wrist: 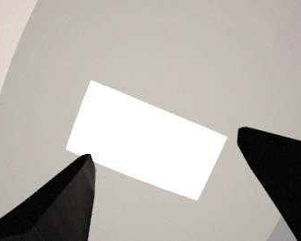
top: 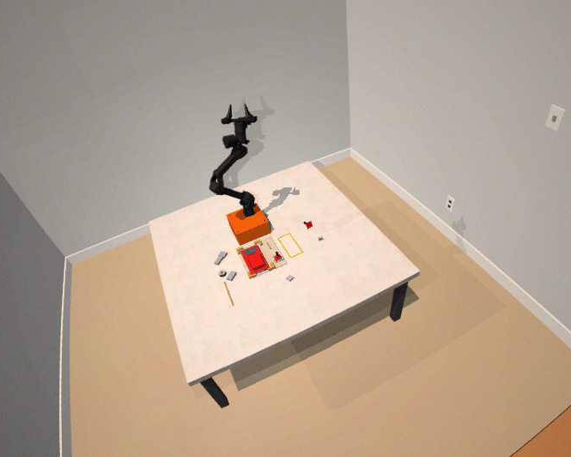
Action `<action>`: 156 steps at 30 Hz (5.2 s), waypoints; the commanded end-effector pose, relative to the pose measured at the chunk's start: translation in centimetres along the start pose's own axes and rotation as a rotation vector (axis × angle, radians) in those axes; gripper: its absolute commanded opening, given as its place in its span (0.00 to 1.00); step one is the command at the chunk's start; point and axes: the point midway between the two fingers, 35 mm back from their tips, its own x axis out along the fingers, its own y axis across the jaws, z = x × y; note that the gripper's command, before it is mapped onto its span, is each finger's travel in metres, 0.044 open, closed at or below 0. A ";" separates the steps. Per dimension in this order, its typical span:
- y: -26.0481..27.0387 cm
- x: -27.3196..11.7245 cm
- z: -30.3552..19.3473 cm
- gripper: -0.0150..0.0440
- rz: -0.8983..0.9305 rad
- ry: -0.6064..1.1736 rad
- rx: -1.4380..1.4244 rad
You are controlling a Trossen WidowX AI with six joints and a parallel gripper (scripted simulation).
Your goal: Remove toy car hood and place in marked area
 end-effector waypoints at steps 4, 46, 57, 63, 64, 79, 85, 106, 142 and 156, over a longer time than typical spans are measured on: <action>7.7 -0.4 3.4 1.00 0.240 -0.110 0.039; 37.8 -31.4 -11.0 1.00 1.580 0.610 0.351; 35.2 -44.1 -18.8 1.00 1.722 1.229 0.423; 31.8 -50.5 -21.9 1.00 1.722 1.587 0.432; 31.0 -51.7 -22.4 1.00 1.718 1.658 0.430; 15.4 -66.2 -24.9 1.00 1.327 2.772 0.319; 8.2 -69.8 -23.4 1.00 0.972 3.206 0.221; 6.6 -71.1 -23.1 1.00 0.874 3.298 0.194; 6.7 -74.0 -22.4 1.00 0.874 3.298 0.194; 6.7 -75.1 -22.0 1.00 0.874 3.298 0.194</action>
